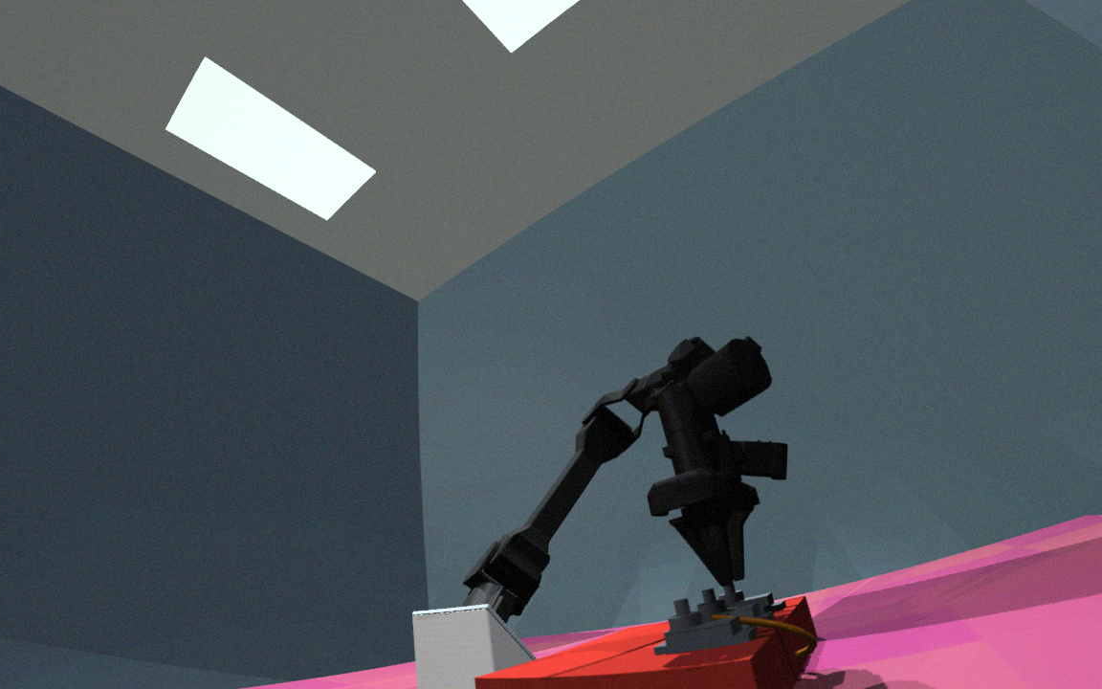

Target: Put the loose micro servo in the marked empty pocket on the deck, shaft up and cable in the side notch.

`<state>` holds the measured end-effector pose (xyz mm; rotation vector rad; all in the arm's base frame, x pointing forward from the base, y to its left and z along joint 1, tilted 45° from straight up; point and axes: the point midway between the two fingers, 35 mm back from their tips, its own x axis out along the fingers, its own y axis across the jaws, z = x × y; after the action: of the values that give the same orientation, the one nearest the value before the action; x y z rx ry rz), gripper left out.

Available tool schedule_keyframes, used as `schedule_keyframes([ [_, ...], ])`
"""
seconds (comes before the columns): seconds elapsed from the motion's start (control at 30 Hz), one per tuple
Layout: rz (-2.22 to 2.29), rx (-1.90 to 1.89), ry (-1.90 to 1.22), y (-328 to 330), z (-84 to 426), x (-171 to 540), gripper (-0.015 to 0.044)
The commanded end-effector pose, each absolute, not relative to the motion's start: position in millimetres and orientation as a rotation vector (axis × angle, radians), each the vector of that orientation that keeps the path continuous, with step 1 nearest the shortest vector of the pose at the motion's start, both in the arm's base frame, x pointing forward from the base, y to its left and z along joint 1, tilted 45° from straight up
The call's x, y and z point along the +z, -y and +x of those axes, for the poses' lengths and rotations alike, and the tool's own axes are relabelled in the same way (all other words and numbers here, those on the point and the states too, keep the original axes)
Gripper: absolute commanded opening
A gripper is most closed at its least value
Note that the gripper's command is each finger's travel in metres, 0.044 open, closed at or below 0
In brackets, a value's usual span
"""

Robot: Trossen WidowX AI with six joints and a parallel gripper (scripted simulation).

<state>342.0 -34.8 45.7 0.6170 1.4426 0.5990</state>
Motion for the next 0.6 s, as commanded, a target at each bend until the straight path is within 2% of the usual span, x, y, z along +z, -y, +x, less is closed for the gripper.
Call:
schedule_keyframes([
  [0.0,0.616,0.588,-1.448,49,321,54,0.0292],
  [0.2,0.612,0.593,-1.456,79,242,84,0.0440],
  [0.57,0.621,0.587,-1.456,84,233,91,0.0440],
])
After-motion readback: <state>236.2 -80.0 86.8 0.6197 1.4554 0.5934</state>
